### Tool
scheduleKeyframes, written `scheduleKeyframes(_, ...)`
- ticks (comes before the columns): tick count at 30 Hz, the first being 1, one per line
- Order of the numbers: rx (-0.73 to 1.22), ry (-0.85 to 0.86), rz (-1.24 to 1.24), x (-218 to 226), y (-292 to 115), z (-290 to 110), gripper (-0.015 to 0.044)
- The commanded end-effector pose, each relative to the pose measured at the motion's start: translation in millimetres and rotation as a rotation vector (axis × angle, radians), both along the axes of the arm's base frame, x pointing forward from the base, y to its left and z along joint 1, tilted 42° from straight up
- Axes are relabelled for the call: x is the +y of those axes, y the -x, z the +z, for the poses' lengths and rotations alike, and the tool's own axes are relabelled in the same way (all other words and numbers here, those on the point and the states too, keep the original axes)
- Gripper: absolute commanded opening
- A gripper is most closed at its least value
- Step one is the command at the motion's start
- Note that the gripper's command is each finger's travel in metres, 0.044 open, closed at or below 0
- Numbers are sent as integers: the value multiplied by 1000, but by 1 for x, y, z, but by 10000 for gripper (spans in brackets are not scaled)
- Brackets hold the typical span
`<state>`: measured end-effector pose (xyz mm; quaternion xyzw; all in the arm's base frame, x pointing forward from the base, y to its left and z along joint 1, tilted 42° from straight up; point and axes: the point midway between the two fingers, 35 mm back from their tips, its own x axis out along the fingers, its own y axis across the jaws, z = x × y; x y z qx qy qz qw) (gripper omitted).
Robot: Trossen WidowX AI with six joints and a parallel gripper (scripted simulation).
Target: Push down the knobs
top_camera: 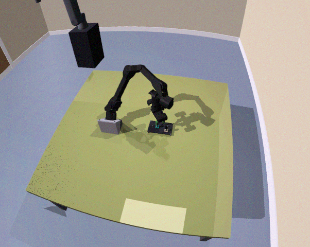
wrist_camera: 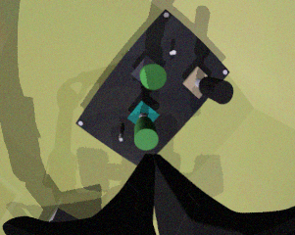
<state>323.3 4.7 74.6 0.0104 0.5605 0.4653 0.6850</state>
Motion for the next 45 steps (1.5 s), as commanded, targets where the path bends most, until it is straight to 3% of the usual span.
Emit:
scheduleKeyframes(1, 10, -6, -6, 2, 2, -3, 0)
scheduleKeyframes(45, 9, -7, -6, 18, 3, -21, 0)
